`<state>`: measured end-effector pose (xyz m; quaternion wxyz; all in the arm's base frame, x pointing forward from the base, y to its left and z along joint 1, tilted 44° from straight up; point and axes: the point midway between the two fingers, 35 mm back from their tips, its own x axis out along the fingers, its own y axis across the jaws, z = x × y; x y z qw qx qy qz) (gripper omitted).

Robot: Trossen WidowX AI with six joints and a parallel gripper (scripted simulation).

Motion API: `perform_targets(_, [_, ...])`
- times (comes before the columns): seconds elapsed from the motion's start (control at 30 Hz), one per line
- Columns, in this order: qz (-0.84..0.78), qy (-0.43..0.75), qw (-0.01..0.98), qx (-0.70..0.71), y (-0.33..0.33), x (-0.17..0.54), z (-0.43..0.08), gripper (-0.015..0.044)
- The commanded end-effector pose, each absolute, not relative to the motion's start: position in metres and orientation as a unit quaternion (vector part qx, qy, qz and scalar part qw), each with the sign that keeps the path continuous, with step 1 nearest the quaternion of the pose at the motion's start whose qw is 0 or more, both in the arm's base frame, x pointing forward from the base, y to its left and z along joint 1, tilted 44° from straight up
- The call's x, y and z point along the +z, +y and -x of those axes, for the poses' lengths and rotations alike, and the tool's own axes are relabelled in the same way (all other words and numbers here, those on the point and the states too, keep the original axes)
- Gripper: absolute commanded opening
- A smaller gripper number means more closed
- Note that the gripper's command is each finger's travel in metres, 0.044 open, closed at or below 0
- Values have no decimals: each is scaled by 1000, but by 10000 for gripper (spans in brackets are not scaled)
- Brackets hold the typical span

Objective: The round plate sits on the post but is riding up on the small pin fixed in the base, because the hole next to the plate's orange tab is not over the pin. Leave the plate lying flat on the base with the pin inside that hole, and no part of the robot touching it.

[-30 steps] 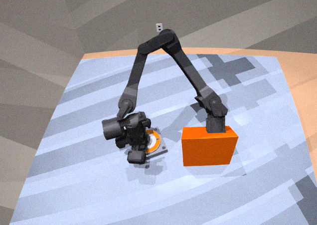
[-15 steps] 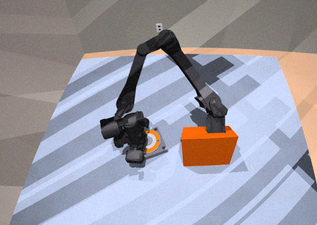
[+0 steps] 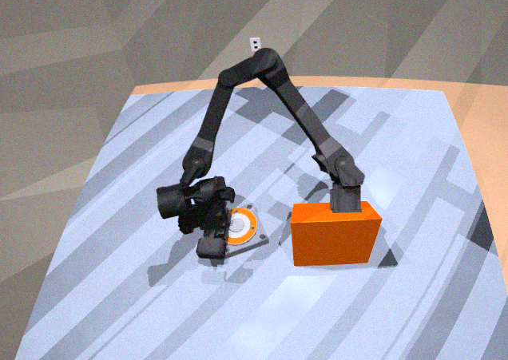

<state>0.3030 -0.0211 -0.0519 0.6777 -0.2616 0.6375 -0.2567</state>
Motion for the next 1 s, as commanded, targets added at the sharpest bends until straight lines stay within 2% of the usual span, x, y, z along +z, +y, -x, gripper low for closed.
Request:
perform_targets(0.0, [260, 635, 679, -262, -26, -49, -309, 0])
perform_targets(0.97, [260, 634, 679, -263, -40, -32, -323, 0])
